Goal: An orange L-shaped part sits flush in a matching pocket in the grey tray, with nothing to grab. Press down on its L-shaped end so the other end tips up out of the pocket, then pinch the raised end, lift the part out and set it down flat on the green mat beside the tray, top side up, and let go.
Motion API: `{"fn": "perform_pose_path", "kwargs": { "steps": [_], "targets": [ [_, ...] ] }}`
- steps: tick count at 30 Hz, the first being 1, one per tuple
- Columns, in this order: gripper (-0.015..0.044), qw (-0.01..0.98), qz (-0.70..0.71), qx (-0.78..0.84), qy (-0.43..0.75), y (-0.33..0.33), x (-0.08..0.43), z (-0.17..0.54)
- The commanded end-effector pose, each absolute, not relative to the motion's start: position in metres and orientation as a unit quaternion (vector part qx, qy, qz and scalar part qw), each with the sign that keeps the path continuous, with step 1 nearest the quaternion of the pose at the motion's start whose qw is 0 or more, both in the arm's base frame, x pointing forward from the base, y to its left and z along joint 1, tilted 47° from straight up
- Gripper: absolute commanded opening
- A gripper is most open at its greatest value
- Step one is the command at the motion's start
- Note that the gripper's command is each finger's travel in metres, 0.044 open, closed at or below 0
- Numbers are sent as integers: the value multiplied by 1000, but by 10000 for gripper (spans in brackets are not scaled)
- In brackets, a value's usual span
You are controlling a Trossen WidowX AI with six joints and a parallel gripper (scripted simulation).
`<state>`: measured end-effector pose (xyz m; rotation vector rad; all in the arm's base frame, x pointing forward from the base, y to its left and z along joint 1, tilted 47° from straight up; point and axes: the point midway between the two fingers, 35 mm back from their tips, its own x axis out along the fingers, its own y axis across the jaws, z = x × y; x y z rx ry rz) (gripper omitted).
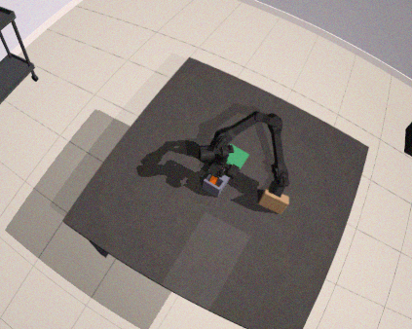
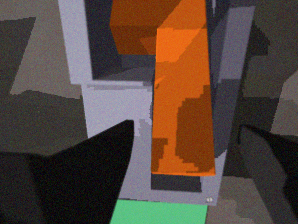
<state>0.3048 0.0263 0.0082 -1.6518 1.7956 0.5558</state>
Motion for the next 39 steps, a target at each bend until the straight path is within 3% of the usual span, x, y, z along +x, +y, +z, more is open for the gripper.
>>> {"fn": "perform_pose_path", "kwargs": {
  "steps": [1, 5, 10, 20, 23, 39],
  "targets": [
    [280, 311, 210, -627, 683, 19, 304, 4],
    [280, 311, 210, -627, 683, 18, 304, 3],
    [149, 313, 211, -626, 682, 21, 304, 4],
    [82, 313, 211, -626, 682, 21, 304, 4],
    [3, 313, 211, -626, 682, 21, 304, 4],
    [0, 312, 211, -627, 682, 31, 304, 14]
  ]
}}
